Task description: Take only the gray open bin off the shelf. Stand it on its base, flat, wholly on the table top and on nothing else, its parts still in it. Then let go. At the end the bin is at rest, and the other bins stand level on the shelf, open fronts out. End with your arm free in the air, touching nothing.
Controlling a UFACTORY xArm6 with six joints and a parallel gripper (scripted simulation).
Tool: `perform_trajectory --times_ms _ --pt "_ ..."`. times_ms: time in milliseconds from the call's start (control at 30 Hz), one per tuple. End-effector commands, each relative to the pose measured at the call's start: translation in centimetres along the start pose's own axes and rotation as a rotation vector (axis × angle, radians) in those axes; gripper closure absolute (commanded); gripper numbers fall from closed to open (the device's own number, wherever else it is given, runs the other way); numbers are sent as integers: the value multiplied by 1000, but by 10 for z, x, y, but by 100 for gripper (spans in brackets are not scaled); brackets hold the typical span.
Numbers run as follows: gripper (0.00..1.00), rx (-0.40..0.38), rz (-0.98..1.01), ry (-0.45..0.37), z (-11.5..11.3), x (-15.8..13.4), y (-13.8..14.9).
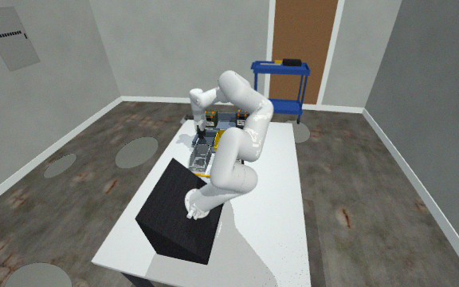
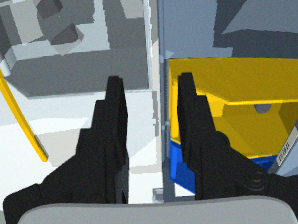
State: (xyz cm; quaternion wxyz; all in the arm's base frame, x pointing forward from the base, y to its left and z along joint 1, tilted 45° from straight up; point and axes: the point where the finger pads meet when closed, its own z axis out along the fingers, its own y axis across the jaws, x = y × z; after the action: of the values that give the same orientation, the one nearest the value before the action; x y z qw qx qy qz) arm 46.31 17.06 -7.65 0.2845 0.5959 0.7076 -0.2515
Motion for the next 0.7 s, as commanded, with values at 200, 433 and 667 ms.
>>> perform_trajectory --times_ms 200,433,667 --pt "67 0 0 0 -2 0 0" --pt "67 0 0 0 8 0 0" --pt "67 0 0 0 8 0 0"
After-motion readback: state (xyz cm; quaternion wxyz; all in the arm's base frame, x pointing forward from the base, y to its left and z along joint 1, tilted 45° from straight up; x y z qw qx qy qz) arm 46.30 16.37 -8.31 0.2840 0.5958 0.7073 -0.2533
